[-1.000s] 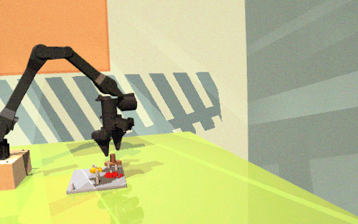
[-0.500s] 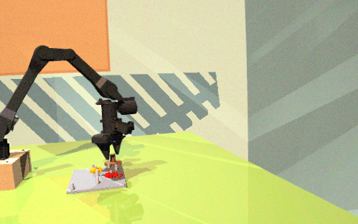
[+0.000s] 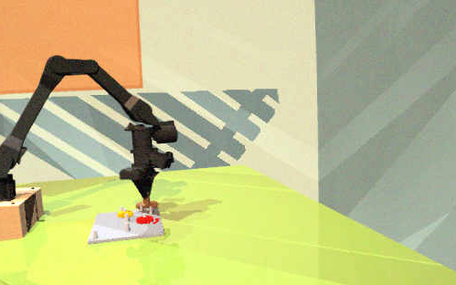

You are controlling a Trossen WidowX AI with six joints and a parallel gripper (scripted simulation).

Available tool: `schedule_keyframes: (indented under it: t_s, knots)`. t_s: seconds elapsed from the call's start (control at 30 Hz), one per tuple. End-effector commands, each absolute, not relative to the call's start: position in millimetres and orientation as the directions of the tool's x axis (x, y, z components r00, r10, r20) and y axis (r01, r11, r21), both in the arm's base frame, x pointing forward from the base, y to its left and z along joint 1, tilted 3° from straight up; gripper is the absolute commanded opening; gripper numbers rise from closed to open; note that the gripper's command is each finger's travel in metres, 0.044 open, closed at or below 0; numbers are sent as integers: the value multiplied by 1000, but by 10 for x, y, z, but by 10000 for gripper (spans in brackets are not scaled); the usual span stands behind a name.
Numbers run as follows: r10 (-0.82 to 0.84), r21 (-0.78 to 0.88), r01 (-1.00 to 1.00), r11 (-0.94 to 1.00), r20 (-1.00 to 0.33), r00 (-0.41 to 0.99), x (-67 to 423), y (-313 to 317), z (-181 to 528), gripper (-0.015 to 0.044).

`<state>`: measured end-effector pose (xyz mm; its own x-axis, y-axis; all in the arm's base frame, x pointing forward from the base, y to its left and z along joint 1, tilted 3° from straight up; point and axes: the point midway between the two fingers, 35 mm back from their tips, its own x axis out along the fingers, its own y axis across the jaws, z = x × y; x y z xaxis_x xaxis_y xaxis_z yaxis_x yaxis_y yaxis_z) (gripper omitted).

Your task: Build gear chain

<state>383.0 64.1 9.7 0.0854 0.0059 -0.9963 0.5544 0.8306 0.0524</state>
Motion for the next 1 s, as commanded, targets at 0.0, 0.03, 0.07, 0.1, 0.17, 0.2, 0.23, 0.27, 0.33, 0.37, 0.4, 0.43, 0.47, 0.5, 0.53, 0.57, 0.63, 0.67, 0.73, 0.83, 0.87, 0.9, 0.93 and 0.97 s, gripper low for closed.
schedule_keyframes:
  t_s: [0.0,0.03,0.07,0.1,0.17,0.2,0.23,0.27,0.33,0.37,0.4,0.43,0.47,0.5,0.53,0.57,0.63,0.67,0.73,0.83,0.87,0.9,0.93,0.97]
  knots:
    - [10,56,557,829,-996,85,3830,646,92,26]
    - [10,56,557,829,-996,85,3830,646,92,19]
    - [10,56,557,829,-996,85,3830,646,92,12]
    - [10,56,557,829,-996,85,3830,646,92,6]
    - [10,56,557,829,-996,85,3830,647,97,0]
    - [10,56,557,829,-996,85,3832,648,112,0]
    - [10,56,557,829,-996,85,3834,651,137,0]
    - [10,56,557,829,-996,85,3837,653,168,0]
    - [10,56,557,829,-996,85,3842,659,229,0]
    - [10,56,557,829,-996,85,3843,662,259,0]
    - [10,56,557,829,-996,85,3845,664,290,0]
    - [10,56,557,829,-996,85,3846,667,321,0]
    - [10,56,557,829,-996,85,3847,670,352,0]
    - [10,56,557,829,-996,85,3848,672,383,0]
    - [10,56,557,829,-996,85,3848,675,414,0]
    - [10,56,557,829,-996,85,3848,677,445,0]
    - [10,56,557,829,-996,86,3846,682,507,0]
    - [10,56,557,829,-996,86,3845,684,538,0]
    - [10,56,557,829,-996,86,3842,688,601,0]
    - [10,56,557,829,-996,86,3835,694,695,0]
    - [10,56,557,829,-996,86,3832,696,726,0]
    - [10,57,557,829,-996,86,3829,698,758,0]
    - [10,57,557,829,-996,86,3825,700,789,0]
    - [10,57,557,829,-996,86,3821,701,821,0]
